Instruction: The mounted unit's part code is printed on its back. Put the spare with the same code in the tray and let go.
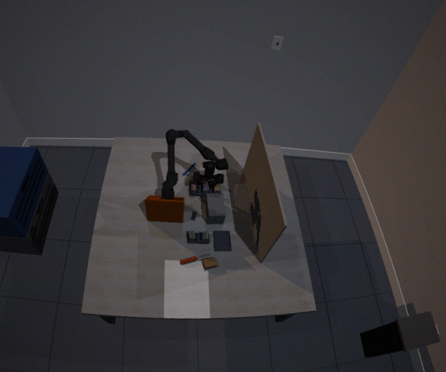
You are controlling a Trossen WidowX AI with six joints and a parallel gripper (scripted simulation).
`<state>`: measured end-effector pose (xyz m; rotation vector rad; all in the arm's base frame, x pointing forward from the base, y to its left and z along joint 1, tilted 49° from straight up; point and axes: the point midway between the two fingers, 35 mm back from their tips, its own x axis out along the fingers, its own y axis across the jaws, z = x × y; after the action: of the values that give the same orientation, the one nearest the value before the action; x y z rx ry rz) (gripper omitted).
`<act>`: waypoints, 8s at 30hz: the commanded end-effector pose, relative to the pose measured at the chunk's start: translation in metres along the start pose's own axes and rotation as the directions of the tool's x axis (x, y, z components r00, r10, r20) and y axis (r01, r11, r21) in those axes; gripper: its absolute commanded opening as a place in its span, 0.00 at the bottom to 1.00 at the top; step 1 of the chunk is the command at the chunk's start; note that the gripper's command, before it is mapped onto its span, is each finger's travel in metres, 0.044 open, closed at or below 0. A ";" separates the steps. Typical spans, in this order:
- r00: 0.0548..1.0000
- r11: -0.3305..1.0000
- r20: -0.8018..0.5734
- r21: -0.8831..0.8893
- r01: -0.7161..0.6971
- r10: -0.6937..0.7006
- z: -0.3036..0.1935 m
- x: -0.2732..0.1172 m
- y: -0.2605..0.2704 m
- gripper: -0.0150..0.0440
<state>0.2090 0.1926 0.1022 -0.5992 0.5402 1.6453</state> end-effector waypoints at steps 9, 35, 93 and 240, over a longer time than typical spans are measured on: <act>1.000 1.000 -0.007 0.008 -0.003 0.003 -0.002 0.021 0.001 0.76; 1.000 1.000 0.003 0.010 -0.002 0.002 0.000 0.053 0.005 0.76; 1.000 1.000 0.000 0.010 -0.002 0.002 -0.001 -0.027 0.005 0.25; 1.000 1.000 -0.022 0.005 0.005 -0.005 -0.352 -0.056 -0.117 0.25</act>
<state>0.3622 -0.0634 -0.1270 -0.6256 0.5584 1.6385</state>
